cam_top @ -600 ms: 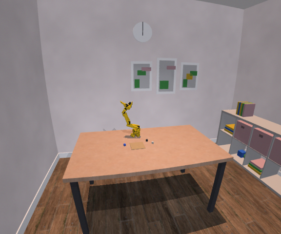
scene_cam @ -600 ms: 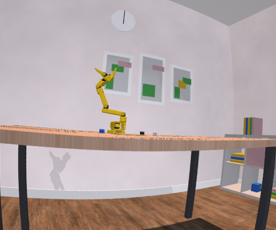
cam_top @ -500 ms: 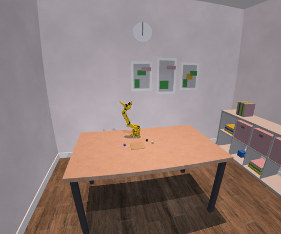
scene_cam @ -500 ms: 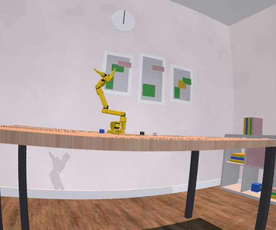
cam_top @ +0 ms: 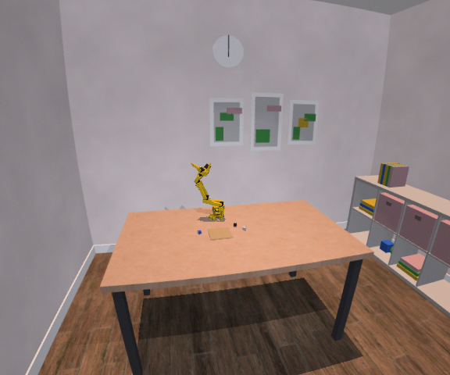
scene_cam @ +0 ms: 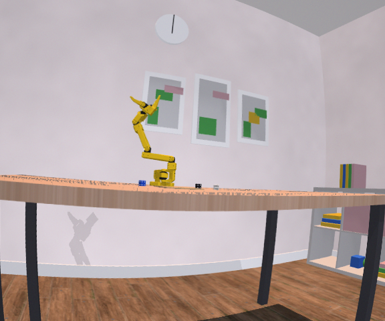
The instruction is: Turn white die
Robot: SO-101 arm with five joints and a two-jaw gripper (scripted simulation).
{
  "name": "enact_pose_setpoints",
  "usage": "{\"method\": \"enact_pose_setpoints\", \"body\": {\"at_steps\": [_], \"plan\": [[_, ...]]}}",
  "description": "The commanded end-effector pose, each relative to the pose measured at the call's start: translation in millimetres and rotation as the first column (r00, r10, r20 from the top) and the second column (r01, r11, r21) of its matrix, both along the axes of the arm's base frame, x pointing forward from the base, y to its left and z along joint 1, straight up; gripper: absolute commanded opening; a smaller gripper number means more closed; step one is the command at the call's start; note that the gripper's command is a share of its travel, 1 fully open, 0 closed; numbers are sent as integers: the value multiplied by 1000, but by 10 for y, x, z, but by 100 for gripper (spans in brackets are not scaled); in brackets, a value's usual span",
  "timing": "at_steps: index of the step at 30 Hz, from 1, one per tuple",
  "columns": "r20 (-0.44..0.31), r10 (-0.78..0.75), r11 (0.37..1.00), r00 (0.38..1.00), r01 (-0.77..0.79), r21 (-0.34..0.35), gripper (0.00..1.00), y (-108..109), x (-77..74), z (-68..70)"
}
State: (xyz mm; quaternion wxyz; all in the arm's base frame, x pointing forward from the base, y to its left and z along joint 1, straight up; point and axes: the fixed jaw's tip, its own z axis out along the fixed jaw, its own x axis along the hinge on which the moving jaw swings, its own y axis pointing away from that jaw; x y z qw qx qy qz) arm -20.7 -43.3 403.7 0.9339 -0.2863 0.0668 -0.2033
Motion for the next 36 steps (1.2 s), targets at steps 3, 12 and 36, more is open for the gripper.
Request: {"method": "enact_pose_setpoints", "body": {"at_steps": [3, 12, 36], "plan": [[-6, 1, 1000, 1000, -1, -6, 100, 21, 13, 5], [-71, 27, 998, 997, -31, -57, 97, 202, 88, -12], [-740, -8, 926, 672, -275, -259, 72, 1481, 948, -808]]}}
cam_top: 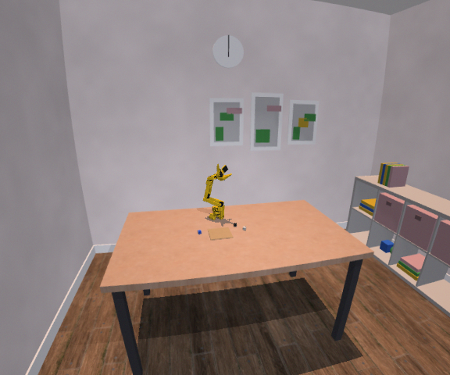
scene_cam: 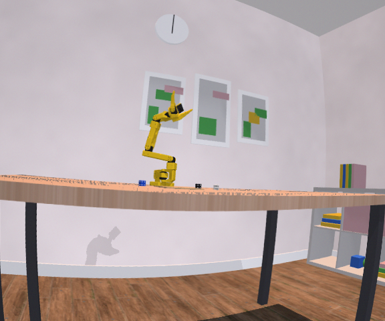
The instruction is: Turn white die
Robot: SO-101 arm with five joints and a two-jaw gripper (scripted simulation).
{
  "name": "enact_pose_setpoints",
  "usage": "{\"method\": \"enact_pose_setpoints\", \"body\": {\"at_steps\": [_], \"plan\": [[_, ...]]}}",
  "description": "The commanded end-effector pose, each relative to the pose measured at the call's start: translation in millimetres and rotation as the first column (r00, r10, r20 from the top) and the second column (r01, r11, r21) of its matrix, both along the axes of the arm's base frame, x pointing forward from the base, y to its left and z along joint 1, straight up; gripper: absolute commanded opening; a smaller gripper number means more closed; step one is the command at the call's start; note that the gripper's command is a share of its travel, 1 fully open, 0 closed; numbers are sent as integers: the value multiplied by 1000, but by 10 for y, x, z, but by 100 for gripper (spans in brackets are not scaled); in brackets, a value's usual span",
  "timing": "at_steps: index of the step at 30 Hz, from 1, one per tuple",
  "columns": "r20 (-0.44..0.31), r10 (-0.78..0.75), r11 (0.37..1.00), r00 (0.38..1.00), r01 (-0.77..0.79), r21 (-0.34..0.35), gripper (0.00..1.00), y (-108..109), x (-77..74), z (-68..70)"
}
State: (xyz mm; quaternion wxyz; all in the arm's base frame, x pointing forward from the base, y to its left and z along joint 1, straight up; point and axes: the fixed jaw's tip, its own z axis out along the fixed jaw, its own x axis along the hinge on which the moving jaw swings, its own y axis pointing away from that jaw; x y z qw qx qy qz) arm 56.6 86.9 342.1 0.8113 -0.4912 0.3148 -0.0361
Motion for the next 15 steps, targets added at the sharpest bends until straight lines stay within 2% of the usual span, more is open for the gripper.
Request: {"method": "enact_pose_setpoints", "body": {"at_steps": [1, 6, 12, 14, 15], "plan": [[-200, -21, 998, 980, 9, -59, 70, 232, 233, -283], [-437, -83, 992, 896, 33, -120, 61, 397, 463, -726], [-680, -194, 978, 708, 84, -191, 51, 473, 673, -1324], [-680, -194, 978, 708, 84, -191, 51, 473, 673, -1324], [-759, -239, 970, 606, 109, -218, 49, 483, 749, -1564]]}}
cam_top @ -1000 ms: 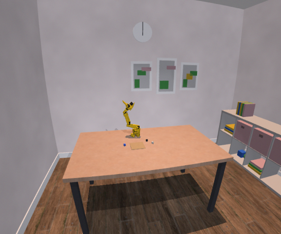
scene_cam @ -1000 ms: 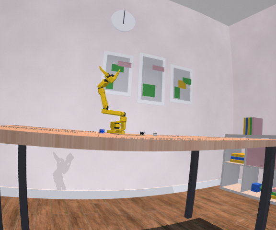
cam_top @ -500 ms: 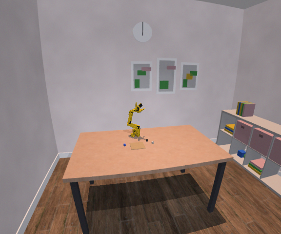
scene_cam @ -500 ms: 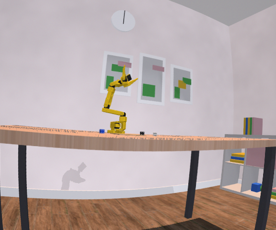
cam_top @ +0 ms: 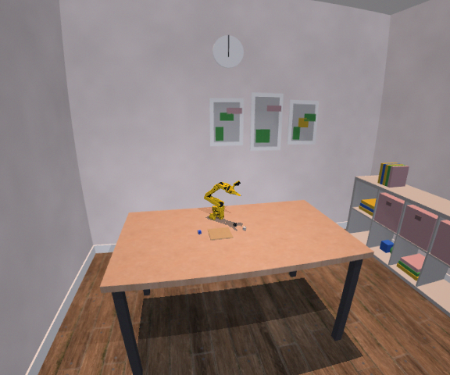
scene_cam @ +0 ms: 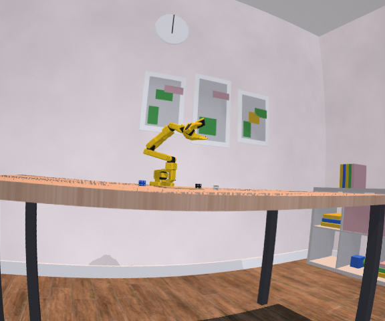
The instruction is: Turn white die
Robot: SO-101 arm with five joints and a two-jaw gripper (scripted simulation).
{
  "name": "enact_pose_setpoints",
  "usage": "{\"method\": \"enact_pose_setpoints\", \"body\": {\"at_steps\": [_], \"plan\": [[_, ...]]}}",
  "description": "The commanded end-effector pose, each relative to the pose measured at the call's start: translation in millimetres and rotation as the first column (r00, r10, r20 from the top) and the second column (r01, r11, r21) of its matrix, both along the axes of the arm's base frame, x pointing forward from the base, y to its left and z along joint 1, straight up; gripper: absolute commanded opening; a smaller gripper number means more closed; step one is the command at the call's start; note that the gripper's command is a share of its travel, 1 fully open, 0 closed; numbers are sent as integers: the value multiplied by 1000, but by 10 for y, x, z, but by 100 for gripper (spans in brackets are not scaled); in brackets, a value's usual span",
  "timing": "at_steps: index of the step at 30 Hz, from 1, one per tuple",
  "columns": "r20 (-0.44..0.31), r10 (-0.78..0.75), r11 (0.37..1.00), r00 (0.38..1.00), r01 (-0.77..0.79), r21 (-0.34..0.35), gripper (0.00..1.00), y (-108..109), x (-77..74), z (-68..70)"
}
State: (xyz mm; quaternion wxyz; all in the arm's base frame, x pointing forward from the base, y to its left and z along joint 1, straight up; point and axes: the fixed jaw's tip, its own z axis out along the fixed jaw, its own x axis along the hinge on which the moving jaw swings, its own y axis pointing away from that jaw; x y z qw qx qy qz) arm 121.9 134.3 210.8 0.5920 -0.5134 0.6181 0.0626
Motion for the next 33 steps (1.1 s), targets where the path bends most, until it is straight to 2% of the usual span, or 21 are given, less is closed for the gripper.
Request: {"method": "enact_pose_setpoints", "body": {"at_steps": [1, 5, 9, 14, 16, 20, 24, 33], "plan": [[-186, -94, 996, 978, 93, -15, 48, -1, 111, -342], [-370, -203, 979, 907, 192, -69, 42, -61, 160, -755], [-524, -320, 946, 789, 293, -136, 37, -165, 158, -1149], [-619, -410, 907, 670, 368, -203, 32, -275, 107, -1447], [-619, -410, 907, 670, 368, -203, 32, -275, 107, -1447], [-659, -455, 882, 599, 404, -242, 30, -340, 66, -1595], [-677, -478, 867, 559, 422, -264, 29, -377, 40, -1673], [-684, -488, 861, 543, 429, -273, 28, -392, 28, -1703]]}}
